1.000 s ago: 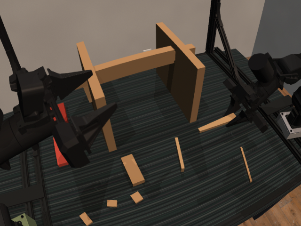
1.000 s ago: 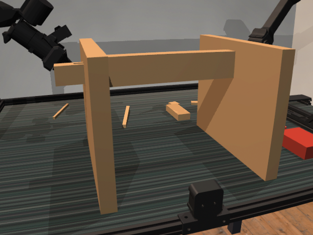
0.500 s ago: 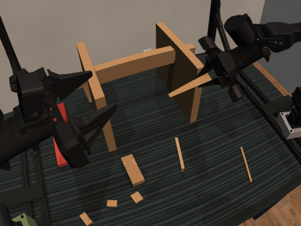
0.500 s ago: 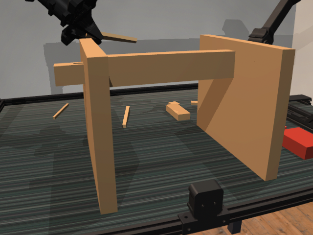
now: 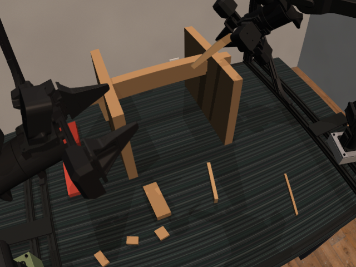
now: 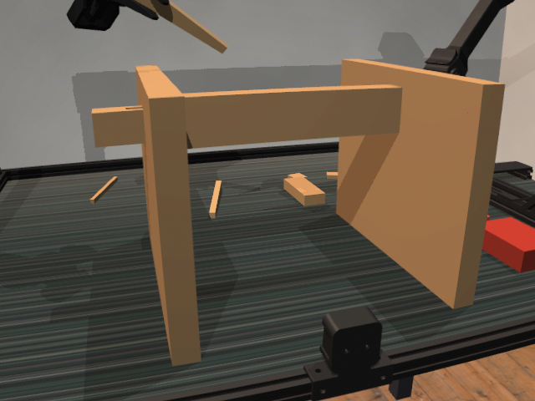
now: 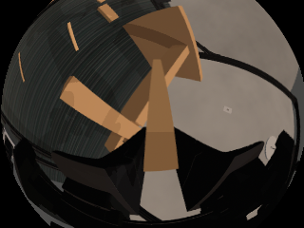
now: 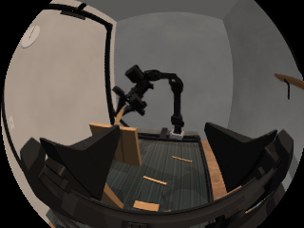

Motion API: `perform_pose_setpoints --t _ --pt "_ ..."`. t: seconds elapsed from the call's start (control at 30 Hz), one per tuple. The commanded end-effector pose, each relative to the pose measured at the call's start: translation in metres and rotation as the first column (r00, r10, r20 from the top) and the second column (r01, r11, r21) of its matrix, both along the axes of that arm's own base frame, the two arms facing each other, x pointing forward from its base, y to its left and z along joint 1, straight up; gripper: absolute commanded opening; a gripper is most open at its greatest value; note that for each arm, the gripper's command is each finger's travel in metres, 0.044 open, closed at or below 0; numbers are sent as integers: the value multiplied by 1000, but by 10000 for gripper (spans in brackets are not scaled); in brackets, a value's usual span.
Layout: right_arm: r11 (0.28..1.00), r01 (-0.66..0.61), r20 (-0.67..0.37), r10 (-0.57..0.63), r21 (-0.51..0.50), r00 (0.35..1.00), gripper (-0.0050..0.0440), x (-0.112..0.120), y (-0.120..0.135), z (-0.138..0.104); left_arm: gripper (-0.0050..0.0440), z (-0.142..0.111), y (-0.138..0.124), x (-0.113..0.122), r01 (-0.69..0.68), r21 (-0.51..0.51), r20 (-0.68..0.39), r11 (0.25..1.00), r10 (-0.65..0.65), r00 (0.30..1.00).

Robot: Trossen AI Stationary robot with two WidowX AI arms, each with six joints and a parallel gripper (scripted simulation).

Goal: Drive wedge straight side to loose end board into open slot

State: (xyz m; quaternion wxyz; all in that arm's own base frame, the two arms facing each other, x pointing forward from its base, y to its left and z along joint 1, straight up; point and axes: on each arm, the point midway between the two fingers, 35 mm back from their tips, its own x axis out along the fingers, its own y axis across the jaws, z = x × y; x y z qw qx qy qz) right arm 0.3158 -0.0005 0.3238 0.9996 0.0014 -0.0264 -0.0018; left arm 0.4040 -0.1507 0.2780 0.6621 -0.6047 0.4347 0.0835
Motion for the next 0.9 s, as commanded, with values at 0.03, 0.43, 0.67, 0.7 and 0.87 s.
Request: perform_pose_setpoints --t 0.03,0.43,0.67,0.7,0.87 --pt "1000 -4 -3 4 -3 1000 440 0 0 -1 0 15 -37 -5 -53 -152 -139 987 31 990" --pt "1000 -4 -3 4 -3 1000 440 0 0 -1 0 17 -101 -33 -335 -287 -578 897 117 807" --pt "1000 -4 -3 4 -3 1000 440 0 0 -1 0 16 -107 -38 -523 -241 -750 818 185 635" --pt "1000 -4 -3 4 -3 1000 440 0 0 -1 0 16 -107 -38 -525 -240 -752 817 185 632" --pt "1000 -4 -3 4 -3 1000 440 0 0 -1 0 17 -106 -38 -518 -246 -745 819 183 642"
